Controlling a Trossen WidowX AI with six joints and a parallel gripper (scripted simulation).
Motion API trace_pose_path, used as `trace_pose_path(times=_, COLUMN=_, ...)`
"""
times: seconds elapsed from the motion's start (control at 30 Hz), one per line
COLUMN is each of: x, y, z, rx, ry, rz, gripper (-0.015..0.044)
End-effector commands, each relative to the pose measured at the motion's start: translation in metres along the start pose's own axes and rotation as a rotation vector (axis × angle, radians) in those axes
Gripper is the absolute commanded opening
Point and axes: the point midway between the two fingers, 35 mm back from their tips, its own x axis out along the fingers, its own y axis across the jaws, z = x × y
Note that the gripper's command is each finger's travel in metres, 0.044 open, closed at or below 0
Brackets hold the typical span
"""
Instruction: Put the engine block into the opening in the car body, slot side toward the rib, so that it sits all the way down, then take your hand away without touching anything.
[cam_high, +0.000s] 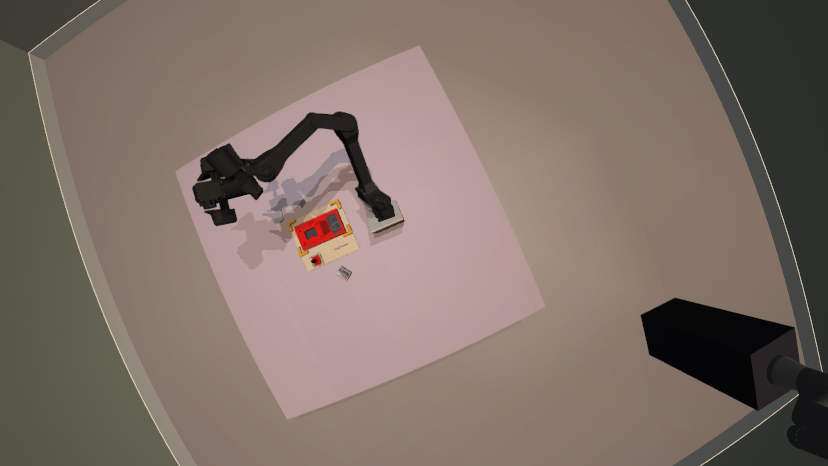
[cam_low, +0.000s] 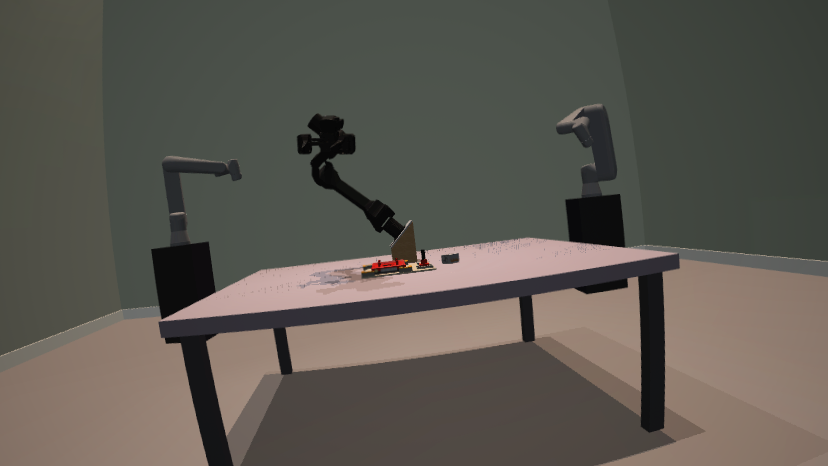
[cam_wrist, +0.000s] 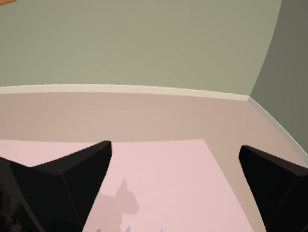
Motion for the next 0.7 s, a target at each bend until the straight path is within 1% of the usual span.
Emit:
trace_pose_path(times=0.0, x=0.005, y=0.035, z=-0.005, rx=-0.107, ry=0.023, rz=0.082, gripper=0.0440)
trace_pose_path(times=0.33, x=0.006, y=0.122, z=-0.028, rx=-0.365, ry=0.077, rz=0.295, gripper=0.0440)
trace_pose_path(times=0.67, x=-0.008, y=0.199, z=-0.064, rx=-0.627, ry=0.128, rz=0.505, gripper=0.0440)
